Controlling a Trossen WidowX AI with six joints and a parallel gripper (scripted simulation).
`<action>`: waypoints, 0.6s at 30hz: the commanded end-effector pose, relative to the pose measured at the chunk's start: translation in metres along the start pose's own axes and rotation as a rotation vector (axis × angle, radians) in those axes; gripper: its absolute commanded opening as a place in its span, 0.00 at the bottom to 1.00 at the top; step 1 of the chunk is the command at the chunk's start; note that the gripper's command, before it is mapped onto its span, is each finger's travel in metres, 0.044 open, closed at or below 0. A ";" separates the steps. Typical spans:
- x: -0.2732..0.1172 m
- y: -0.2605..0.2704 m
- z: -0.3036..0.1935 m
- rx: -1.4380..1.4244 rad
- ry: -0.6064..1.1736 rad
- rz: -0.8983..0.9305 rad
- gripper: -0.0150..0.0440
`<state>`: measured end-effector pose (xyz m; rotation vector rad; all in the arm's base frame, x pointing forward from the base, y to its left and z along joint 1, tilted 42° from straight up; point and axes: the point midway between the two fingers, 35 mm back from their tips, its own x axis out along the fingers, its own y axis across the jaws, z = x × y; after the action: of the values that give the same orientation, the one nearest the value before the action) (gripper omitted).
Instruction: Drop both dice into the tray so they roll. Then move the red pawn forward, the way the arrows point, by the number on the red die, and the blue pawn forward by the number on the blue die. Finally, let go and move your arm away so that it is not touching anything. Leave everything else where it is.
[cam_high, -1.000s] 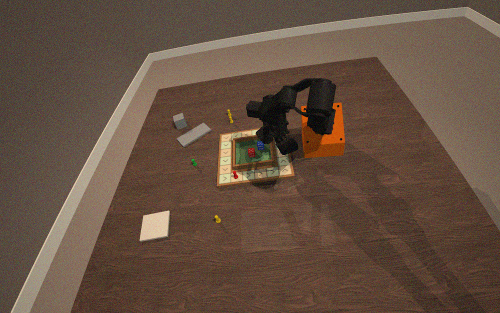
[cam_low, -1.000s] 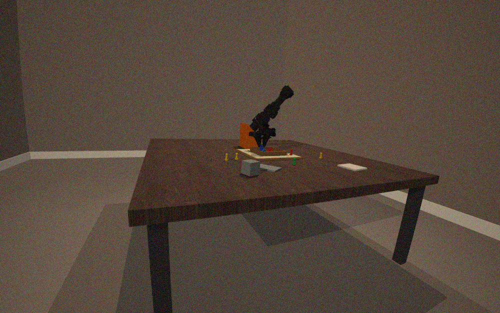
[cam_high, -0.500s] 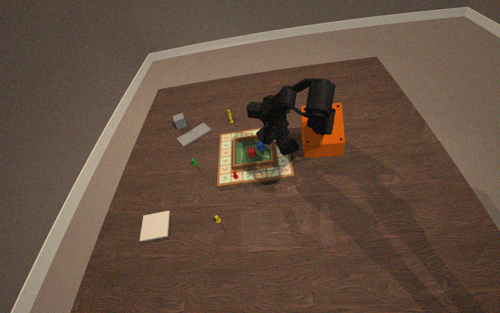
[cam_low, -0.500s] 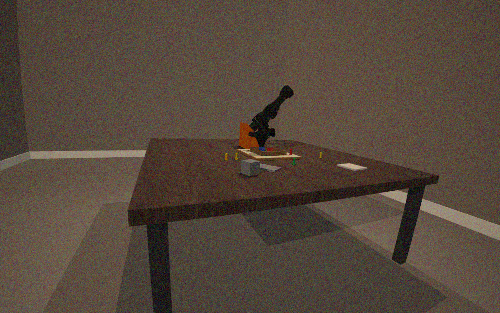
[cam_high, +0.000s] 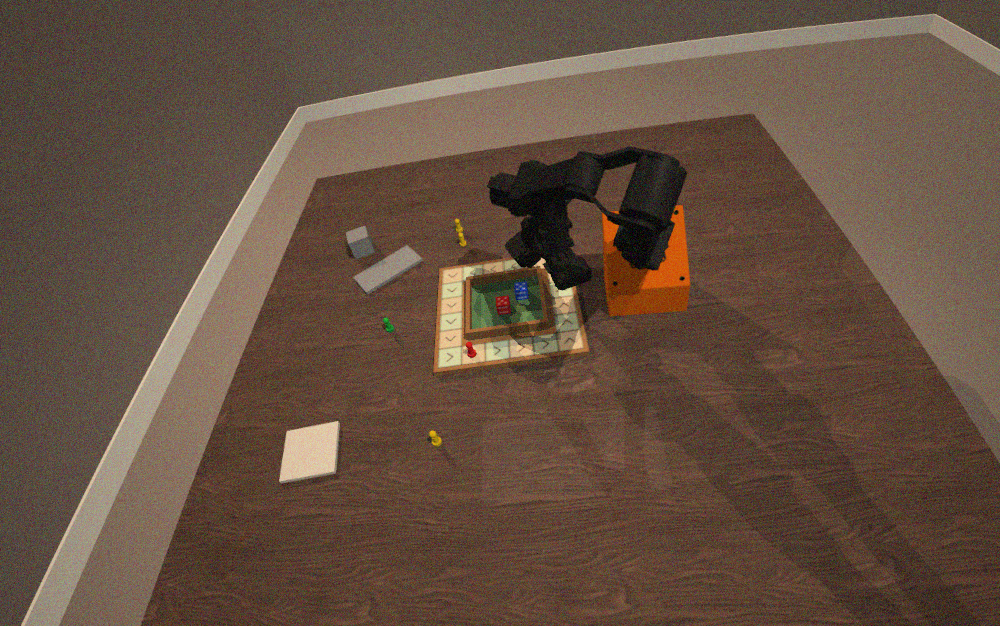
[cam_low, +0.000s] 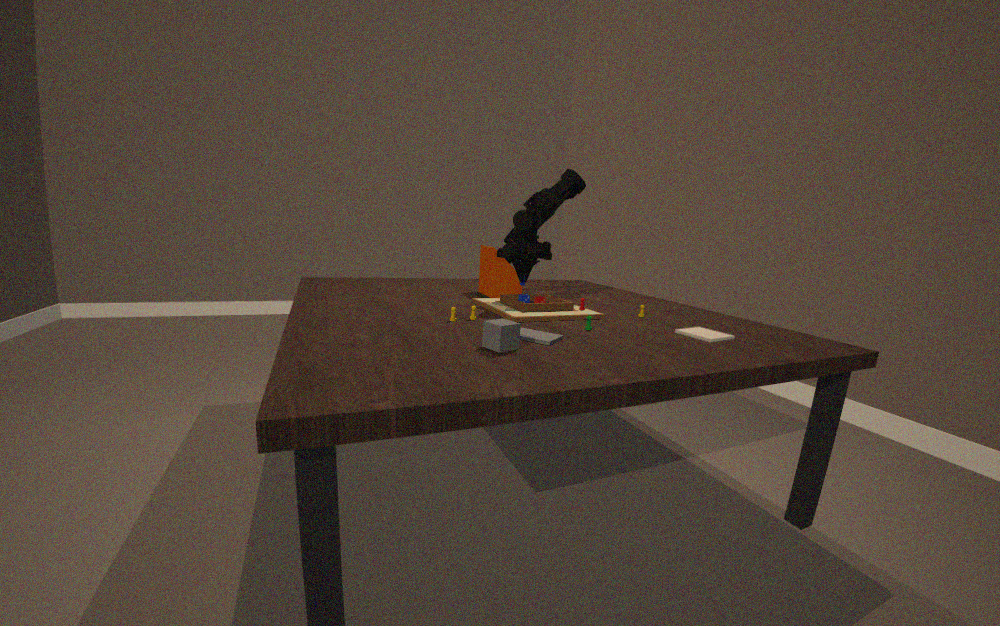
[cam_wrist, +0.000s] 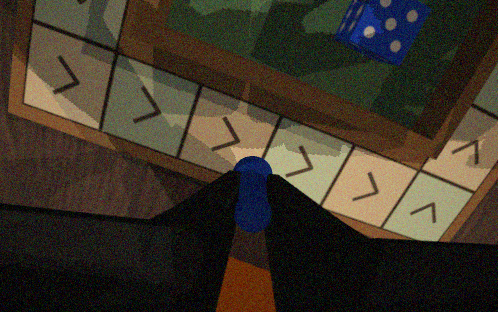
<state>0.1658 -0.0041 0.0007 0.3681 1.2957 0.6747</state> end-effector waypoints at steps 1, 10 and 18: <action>-0.021 -0.001 -0.001 -0.007 0.004 -0.006 0.25; -0.068 0.005 -0.008 -0.009 0.003 0.007 0.25; -0.081 0.006 -0.009 -0.011 0.001 0.014 0.25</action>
<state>0.1458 -0.0499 0.0612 0.3746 1.2884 0.6861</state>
